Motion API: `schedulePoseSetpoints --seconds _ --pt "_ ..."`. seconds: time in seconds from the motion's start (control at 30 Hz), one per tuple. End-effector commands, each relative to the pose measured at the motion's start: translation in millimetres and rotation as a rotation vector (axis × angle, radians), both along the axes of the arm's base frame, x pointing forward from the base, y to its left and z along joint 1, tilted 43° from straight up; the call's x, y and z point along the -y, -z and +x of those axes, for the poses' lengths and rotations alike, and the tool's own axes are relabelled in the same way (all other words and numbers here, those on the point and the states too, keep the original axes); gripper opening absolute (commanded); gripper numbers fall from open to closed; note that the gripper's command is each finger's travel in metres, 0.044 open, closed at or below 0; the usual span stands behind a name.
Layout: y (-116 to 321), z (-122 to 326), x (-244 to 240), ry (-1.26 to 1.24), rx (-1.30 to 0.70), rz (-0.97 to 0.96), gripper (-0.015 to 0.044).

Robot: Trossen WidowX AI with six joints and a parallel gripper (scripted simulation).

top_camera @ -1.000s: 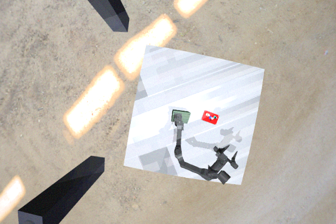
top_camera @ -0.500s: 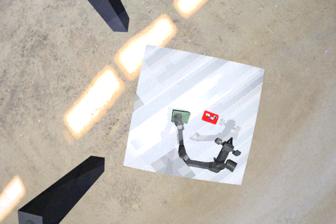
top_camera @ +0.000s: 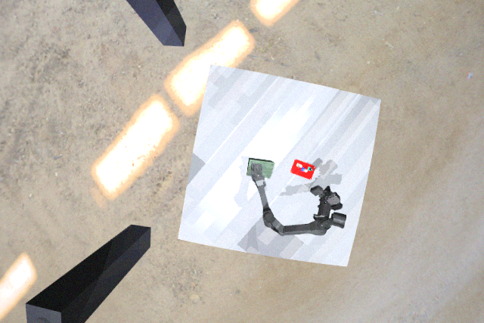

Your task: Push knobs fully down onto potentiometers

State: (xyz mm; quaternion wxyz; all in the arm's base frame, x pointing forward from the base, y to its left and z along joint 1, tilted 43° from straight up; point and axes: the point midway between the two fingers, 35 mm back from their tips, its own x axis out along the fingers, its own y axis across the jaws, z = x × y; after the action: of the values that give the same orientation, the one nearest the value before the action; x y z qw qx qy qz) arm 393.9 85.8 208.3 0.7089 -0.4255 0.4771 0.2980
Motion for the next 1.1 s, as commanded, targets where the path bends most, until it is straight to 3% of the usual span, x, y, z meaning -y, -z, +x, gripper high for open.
schedulePoseSetpoints --seconds 0.0,0.57,1.07 --pt "21.1 -1.5 3.2 0.105 -0.052 -0.030 0.0000" --pt "103.0 -20.8 26.7 0.610 -0.157 -0.243 0.0000" --pt "158.1 -47.7 51.5 0.995 -0.034 -0.505 0.0000"
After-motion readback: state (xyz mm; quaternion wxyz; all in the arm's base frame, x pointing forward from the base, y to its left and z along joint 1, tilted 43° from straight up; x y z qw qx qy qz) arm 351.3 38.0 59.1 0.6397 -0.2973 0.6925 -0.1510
